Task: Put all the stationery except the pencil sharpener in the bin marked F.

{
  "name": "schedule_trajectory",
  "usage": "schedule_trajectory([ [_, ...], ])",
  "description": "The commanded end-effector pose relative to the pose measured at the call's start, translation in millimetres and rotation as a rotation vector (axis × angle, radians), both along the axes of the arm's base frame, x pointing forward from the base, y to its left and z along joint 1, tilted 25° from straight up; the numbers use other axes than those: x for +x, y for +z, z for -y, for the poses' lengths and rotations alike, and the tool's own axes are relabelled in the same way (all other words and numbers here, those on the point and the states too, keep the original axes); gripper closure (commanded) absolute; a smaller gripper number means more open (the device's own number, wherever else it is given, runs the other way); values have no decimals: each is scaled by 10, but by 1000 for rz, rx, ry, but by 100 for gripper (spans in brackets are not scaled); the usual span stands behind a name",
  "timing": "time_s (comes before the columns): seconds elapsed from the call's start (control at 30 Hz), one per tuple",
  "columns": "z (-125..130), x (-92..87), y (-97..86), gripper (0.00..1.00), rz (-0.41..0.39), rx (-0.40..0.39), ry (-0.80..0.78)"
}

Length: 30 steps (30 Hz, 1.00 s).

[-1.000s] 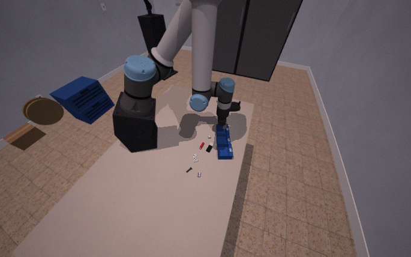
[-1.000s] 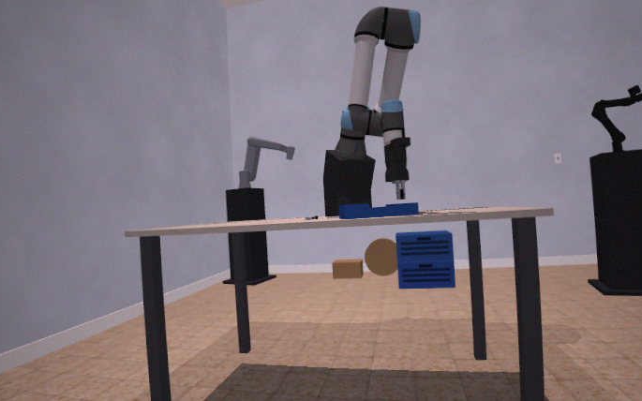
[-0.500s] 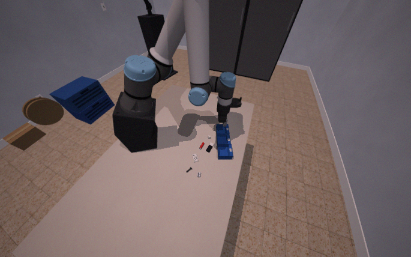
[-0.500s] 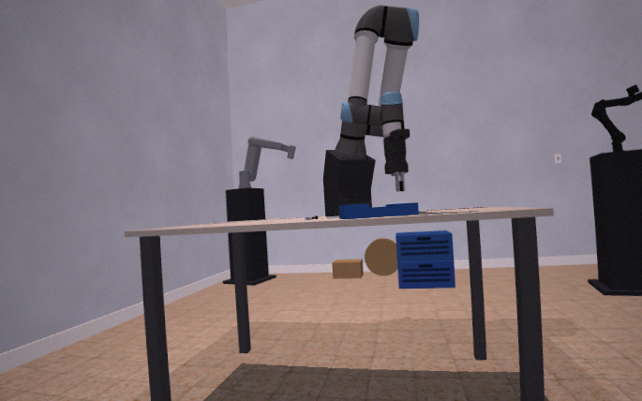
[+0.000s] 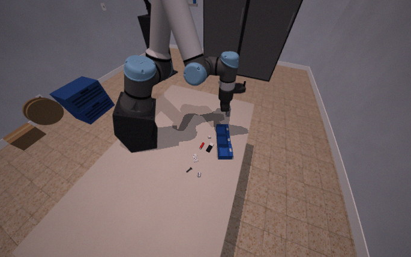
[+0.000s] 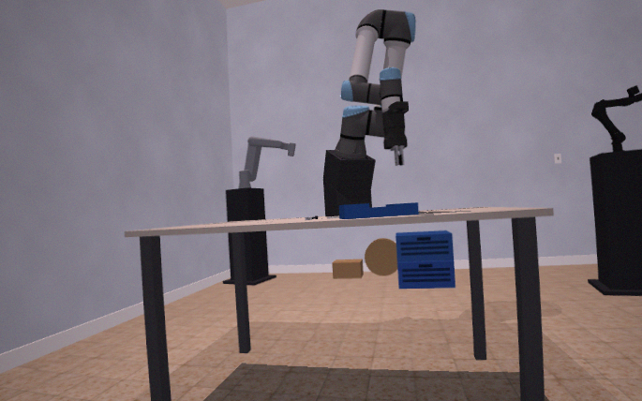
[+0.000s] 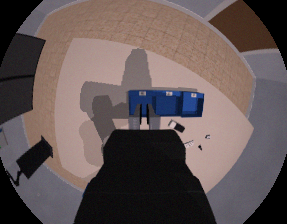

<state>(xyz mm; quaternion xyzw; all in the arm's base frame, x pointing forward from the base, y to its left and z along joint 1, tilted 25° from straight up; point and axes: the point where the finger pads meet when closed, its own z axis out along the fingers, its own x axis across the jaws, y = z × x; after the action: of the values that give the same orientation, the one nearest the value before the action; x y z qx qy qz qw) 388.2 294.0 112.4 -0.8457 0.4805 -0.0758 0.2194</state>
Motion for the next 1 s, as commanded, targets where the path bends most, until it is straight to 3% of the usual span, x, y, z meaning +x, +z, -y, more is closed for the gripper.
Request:
schedule_trajectory([
  [0.0,126,-128,298,69,-30,-7,8],
  [0.53,122,-145,273,69,-34,-8,9],
  [0.57,177,-141,183,25,-24,-24,53],
  [0.63,270,-117,47,25,6,-56,143],
  [0.7,362,-94,-88,25,20,-67,174],
  [0.77,362,-94,-88,25,20,-67,174],
  [0.97,624,-30,-470,25,53,-124,295],
])
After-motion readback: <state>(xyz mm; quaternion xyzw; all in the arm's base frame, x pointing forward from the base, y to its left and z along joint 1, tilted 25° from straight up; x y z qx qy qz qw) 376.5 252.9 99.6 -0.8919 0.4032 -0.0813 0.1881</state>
